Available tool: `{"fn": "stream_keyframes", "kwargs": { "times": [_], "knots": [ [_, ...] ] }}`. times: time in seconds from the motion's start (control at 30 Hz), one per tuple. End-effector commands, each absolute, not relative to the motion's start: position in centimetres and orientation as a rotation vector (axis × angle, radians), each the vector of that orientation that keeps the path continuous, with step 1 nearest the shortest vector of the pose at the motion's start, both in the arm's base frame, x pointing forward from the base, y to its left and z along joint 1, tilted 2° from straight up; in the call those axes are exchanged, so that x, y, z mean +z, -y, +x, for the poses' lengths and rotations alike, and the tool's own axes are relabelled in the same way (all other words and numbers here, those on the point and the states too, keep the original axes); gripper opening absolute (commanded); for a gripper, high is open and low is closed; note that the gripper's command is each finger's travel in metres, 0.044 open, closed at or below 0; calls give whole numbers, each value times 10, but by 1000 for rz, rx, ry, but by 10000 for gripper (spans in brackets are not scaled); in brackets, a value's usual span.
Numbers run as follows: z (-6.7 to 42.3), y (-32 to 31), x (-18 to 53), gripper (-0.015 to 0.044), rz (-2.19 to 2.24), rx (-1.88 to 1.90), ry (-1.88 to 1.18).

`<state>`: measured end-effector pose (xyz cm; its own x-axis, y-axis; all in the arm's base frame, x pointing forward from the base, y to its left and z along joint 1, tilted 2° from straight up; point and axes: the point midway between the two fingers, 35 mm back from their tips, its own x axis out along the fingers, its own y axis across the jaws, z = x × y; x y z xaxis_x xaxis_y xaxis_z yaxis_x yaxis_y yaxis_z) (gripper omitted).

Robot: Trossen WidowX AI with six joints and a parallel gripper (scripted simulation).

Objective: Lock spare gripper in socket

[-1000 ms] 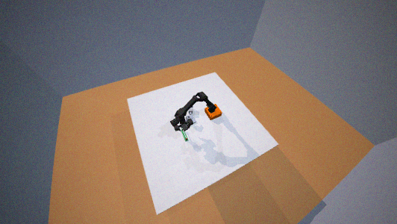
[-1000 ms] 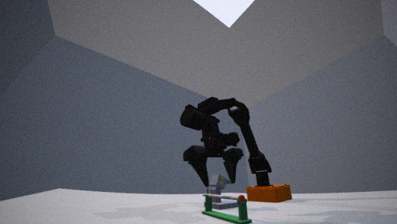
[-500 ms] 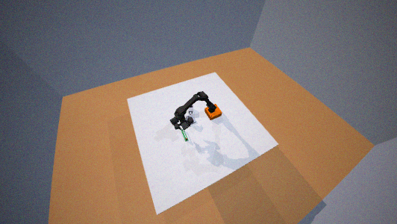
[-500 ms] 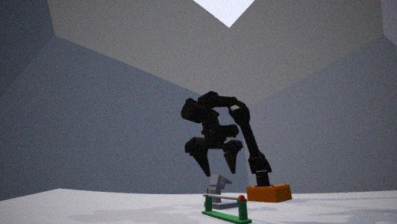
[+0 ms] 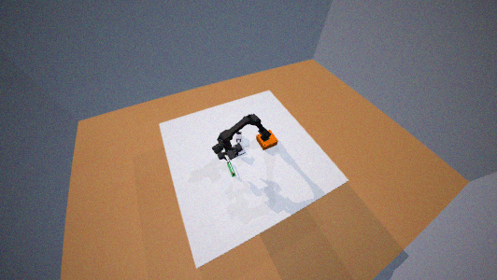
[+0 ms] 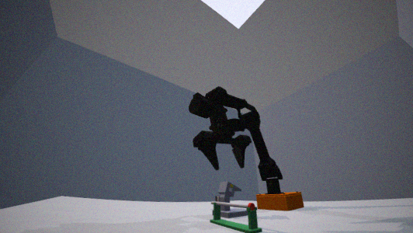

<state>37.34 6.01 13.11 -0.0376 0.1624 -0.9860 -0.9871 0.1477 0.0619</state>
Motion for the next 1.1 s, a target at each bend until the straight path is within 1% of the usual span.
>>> {"fn": "stream_keyframes", "kwargs": {
  "times": [0.0, 0.13, 0.2, 0.43, 0.6, 0.83, 1.07],
  "knots": [
    [372, -60, 158, 440, -962, 1196, -1185],
    [371, -60, 162, 440, -962, 1196, -1185],
    [371, -50, 153, 440, -887, 1145, -1220],
    [338, 46, 144, 440, -82, 588, -1467],
    [309, 90, 137, 440, 389, 269, -1541],
    [267, 132, 131, 440, 971, -119, -1548],
    [221, 162, 127, 440, 1585, -510, -1451]
  ]
}}
